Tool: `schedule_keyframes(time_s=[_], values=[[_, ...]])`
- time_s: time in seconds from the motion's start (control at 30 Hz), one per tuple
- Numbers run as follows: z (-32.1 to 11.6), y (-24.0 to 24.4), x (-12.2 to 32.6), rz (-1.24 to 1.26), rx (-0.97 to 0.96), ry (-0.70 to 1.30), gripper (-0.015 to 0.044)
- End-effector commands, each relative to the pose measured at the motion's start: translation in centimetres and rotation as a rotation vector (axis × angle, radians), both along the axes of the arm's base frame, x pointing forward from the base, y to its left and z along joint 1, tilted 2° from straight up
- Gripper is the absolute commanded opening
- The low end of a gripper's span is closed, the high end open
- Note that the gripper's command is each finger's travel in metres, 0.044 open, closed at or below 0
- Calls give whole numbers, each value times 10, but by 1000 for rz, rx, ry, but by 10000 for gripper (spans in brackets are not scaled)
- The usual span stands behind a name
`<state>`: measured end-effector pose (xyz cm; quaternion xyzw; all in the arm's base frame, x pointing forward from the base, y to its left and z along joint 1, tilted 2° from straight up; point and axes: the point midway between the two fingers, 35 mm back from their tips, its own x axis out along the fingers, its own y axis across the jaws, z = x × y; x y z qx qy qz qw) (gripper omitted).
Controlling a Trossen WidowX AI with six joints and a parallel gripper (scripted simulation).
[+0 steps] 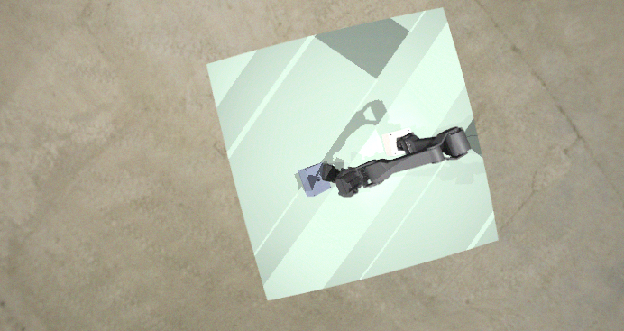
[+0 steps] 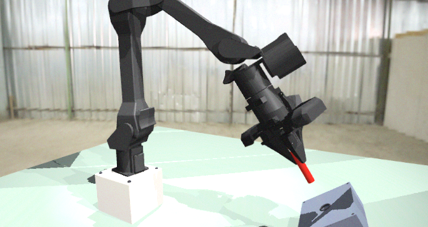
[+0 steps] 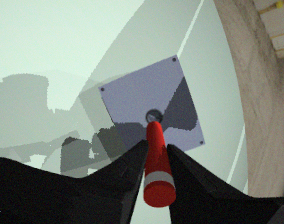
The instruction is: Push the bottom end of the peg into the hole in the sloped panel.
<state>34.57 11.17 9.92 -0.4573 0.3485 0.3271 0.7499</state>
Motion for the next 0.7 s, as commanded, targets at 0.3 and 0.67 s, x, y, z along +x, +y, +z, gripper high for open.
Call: schedule_keyframes(time_s=[0.3,0.67], values=[[-21,-2,11,18,-21,-30,0],[-22,-2,12,8,-16,-32,0]])
